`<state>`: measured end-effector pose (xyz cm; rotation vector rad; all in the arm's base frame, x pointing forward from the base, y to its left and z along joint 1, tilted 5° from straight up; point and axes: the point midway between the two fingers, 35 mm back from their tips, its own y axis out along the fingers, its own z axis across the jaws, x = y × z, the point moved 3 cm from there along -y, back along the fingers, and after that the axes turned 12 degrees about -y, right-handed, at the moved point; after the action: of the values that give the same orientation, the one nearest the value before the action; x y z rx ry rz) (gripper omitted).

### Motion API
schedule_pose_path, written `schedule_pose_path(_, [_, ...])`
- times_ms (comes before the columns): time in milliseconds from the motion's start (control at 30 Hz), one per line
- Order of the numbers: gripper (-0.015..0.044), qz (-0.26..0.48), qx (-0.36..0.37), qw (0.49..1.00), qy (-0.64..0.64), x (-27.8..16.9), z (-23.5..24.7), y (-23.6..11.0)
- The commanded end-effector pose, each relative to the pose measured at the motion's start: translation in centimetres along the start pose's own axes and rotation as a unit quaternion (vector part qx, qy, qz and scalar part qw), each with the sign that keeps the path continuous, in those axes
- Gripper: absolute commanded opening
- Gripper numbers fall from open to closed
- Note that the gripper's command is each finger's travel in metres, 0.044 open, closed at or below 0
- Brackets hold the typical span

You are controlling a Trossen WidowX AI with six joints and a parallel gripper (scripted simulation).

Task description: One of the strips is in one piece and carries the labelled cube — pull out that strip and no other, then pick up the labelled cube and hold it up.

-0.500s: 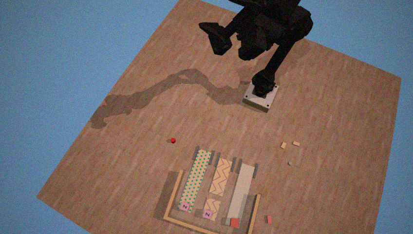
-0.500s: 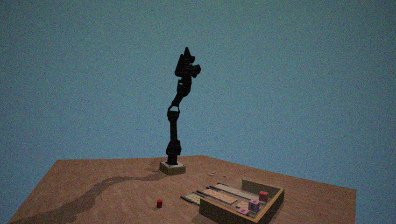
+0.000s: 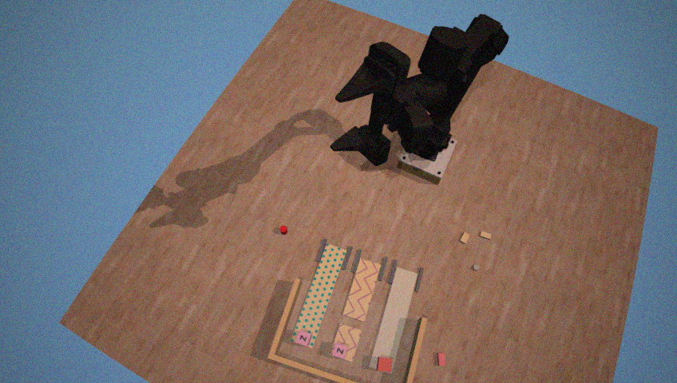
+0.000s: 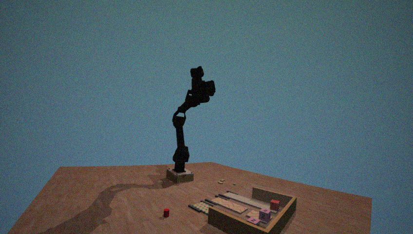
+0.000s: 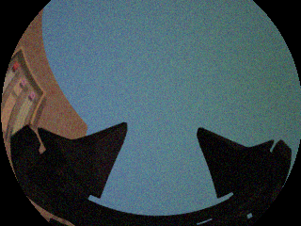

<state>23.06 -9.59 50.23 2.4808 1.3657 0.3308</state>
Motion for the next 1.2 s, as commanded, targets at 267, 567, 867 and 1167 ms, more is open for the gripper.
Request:
schedule_pose_path(267, [0.04, -0.058, 0.248, 0.92, 0.298, 4.7, 14.2, -3.8])
schedule_pose_path(567, [0.04, 0.0, 0.407, 0.796, 0.449, 6.6, 22.3, -8.9])
schedule_pose_path(867, [0.04, 0.064, 0.483, 0.708, 0.512, 7.1, 26.4, -12.5])
schedule_pose_path(1167, [0.04, 0.064, 0.483, 0.708, 0.512, 7.1, 26.4, -12.5])
